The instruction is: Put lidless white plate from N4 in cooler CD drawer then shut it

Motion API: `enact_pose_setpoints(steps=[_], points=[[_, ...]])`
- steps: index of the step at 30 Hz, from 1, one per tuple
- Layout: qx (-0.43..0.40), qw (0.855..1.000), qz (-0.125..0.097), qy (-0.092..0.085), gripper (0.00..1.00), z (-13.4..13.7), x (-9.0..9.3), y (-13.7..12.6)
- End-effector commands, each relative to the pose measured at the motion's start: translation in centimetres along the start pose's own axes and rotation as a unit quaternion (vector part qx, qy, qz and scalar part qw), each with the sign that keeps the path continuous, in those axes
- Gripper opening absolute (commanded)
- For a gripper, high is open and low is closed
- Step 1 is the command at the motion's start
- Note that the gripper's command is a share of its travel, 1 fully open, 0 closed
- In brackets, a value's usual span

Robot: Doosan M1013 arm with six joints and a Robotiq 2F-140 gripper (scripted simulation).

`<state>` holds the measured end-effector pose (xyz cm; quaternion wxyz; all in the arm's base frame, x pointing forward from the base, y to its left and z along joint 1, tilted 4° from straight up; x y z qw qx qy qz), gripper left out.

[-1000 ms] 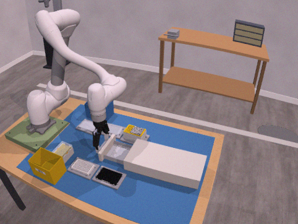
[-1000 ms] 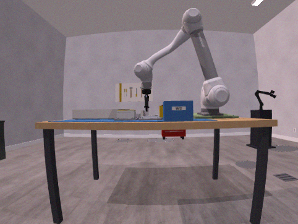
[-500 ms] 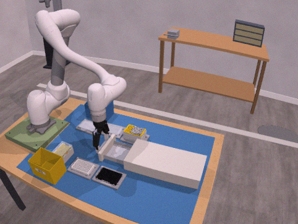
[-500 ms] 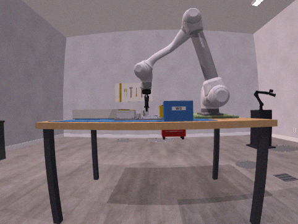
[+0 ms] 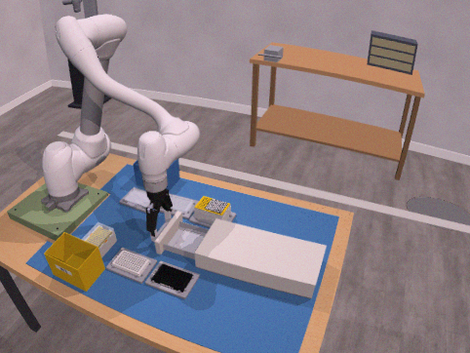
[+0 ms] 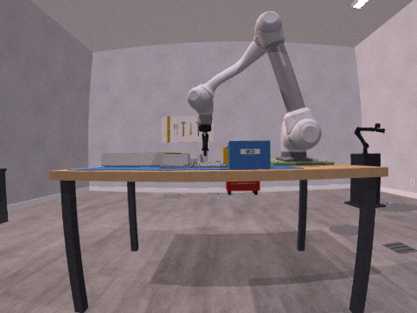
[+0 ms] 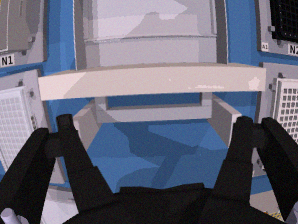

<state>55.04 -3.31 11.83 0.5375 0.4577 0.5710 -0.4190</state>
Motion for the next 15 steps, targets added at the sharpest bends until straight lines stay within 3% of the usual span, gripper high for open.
enact_pose_setpoints(steps=[1, 15], points=[[0.0, 1.0, 0.0, 0.0, 0.0, 0.0, 0.0, 0.0], [0.0, 1.0, 0.0, 0.0, 0.0, -0.14, 0.0, -0.48]])
Point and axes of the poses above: the point where the finger pads meet when closed, its own x axis out along the fingers, its own z axis across the jaws, y = z × x, the point moved 10 cm from there along -x, back along the fingers, and after that the axes turned 15 degrees about -x, right-handed, at the moved point
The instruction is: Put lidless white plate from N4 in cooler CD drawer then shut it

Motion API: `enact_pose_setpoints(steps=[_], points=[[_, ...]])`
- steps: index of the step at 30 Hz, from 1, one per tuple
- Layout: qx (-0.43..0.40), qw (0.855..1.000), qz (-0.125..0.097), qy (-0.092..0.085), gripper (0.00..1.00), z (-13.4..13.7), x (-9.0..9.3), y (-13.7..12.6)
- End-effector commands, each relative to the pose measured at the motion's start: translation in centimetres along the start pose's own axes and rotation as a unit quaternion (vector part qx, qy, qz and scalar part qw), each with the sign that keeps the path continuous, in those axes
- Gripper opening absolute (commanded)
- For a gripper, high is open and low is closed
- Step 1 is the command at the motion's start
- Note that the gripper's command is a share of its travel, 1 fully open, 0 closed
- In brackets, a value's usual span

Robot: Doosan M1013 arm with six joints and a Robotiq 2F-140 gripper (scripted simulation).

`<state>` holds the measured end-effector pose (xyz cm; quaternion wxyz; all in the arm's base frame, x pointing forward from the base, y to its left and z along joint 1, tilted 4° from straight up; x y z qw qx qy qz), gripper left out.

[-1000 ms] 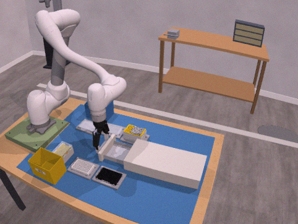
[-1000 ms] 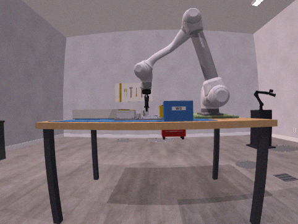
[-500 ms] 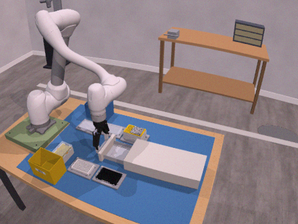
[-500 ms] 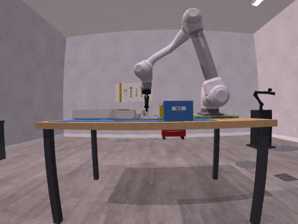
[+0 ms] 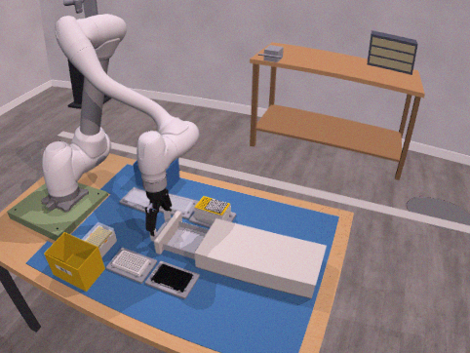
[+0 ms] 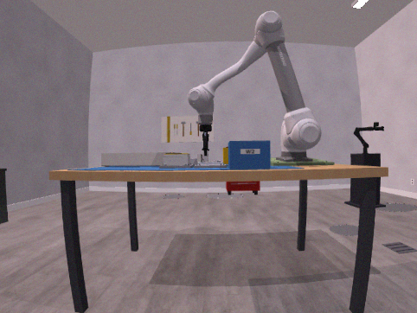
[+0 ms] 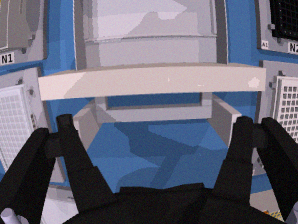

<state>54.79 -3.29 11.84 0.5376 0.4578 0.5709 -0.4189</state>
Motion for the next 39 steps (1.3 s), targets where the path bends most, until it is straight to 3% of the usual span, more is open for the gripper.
enact_pose_setpoints(steps=[1, 39], points=[[0.0, 1.0, 0.0, 0.0, 0.0, -0.1, 0.0, -0.2], [0.0, 1.0, 0.0, 0.0, 0.0, -0.5, 0.0, -1.8]])
Point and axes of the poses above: the point where the finger pads meet when closed, its own x axis out along the fingers, its own z axis across the jaws, y = z × x, the point moved 10 cm from there along -x, back along the fingers, and after that the axes turned 15 degrees about -x, right-handed, at the moved point
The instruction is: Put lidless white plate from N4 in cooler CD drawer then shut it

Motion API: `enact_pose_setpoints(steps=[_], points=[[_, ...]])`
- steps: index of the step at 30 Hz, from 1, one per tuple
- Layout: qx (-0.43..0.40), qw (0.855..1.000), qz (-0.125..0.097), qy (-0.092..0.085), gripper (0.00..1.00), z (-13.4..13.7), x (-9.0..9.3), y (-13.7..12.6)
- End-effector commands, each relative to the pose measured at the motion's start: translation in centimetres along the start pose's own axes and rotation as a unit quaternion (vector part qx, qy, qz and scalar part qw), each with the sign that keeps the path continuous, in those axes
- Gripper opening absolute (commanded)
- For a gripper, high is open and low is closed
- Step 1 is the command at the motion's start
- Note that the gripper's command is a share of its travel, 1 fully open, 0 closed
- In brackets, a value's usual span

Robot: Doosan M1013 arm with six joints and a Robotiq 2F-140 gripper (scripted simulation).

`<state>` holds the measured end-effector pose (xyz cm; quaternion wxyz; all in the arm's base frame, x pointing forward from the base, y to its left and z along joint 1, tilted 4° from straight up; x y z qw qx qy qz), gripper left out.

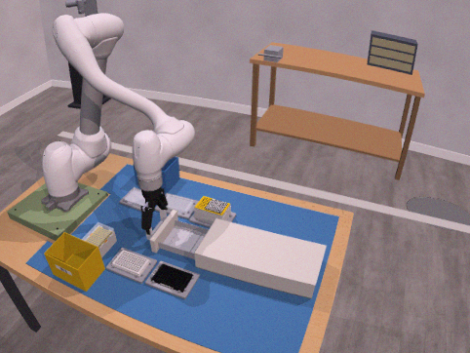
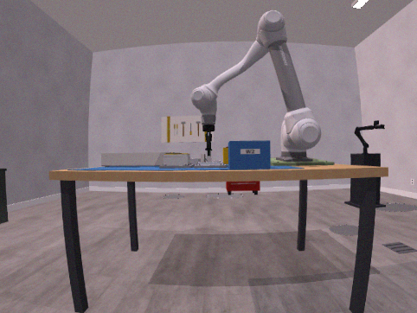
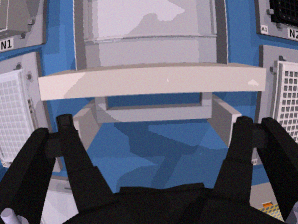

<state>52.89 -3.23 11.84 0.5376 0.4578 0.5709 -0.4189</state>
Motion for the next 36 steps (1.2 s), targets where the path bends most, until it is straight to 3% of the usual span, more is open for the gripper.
enact_pose_setpoints(steps=[1, 19, 20, 36], points=[[0.0, 1.0, 0.0, 0.0, 0.0, 0.0, 0.0, -0.01], [0.0, 1.0, 0.0, 0.0, 0.0, 0.0, 0.0, -0.01], [0.0, 1.0, 0.0, 0.0, 0.87, 0.0, 0.0, -0.01], [0.0, 1.0, 0.0, 0.0, 0.87, 0.0, 0.0, -0.01]])
Point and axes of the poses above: the point where the finger pads meet when closed, its own x axis out along the fingers, its own z axis across the jaws, y = z × x, the point moved 10 cm from there along -x, back along the fingers, and after that the axes turned 15 degrees about -x, right-handed, at the moved point
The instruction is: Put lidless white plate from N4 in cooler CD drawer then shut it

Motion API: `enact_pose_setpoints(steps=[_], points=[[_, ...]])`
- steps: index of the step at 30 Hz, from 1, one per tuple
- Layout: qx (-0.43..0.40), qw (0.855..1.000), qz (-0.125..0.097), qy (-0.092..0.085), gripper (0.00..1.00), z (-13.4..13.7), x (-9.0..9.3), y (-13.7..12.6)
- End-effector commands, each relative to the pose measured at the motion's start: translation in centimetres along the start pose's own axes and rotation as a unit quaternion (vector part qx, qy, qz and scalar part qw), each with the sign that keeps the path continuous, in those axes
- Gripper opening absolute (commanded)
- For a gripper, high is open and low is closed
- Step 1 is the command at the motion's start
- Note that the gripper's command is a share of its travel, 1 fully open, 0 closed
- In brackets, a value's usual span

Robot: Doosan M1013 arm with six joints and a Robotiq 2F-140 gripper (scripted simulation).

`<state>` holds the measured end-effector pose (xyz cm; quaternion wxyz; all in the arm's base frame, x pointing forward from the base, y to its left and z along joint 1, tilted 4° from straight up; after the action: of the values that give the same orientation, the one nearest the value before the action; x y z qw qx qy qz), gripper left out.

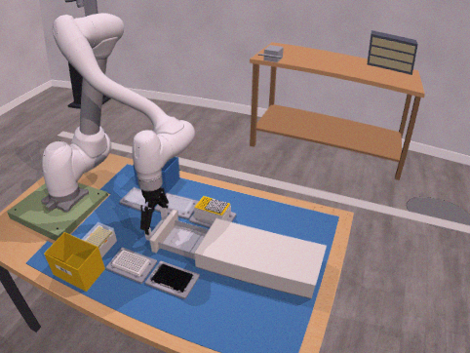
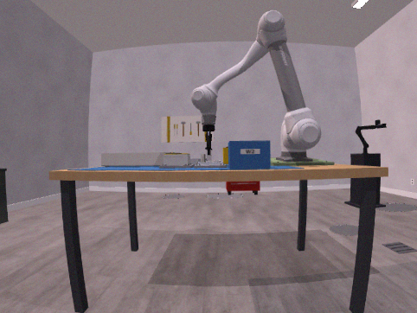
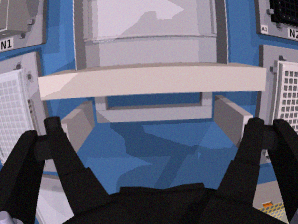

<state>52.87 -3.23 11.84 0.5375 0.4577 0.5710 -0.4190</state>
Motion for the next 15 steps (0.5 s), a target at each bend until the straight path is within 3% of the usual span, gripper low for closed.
enact_pose_setpoints(steps=[1, 15], points=[[0.0, 1.0, 0.0, 0.0, 0.87, 0.0, 0.0, 0.0], [0.0, 1.0, 0.0, 0.0, 0.87, 0.0, -1.6, 0.0]])
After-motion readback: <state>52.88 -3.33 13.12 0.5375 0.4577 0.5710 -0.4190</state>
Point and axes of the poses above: the point where the finger pads meet when closed, its own x axis out along the fingers, its own z axis across the jaws, y = z × x, the point moved 10 cm from there along -x, back along the fingers, and after that the axes turned 15 degrees about -x, right-handed, at the moved point
